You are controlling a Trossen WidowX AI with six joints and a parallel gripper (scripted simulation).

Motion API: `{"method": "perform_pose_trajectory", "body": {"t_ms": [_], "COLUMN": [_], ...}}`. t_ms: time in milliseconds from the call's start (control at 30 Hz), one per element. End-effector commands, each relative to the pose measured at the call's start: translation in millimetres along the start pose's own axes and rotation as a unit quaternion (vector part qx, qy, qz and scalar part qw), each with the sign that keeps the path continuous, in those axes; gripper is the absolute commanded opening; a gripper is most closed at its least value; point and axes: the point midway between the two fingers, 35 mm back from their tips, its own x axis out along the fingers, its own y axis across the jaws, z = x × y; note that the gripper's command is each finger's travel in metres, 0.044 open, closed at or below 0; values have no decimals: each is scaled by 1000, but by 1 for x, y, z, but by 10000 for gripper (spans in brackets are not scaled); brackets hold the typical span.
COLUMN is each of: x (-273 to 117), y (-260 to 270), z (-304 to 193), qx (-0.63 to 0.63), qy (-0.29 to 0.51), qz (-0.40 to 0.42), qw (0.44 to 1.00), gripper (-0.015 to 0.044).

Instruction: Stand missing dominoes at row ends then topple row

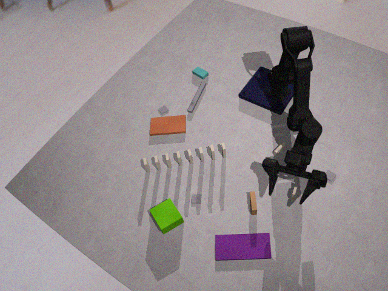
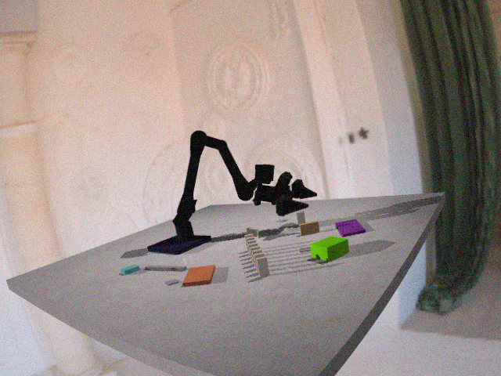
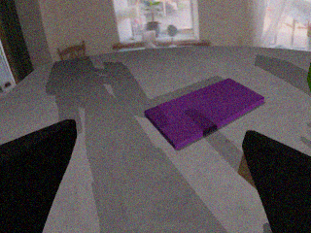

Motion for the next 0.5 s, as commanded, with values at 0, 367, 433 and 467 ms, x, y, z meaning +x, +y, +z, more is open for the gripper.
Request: {"method": "perform_pose_trajectory", "body": {"t_ms": [0,367,433,467], "x": [26,62,64,62], "y": [5,10,14,14], "z": [-2,-5,2,3], "qx": [58,282,325,335], "qy": [55,270,287,296], "qz": [-8,-138,-161,-171], "qw": [997,910,886,878], "gripper": [440,440,440,440]}}
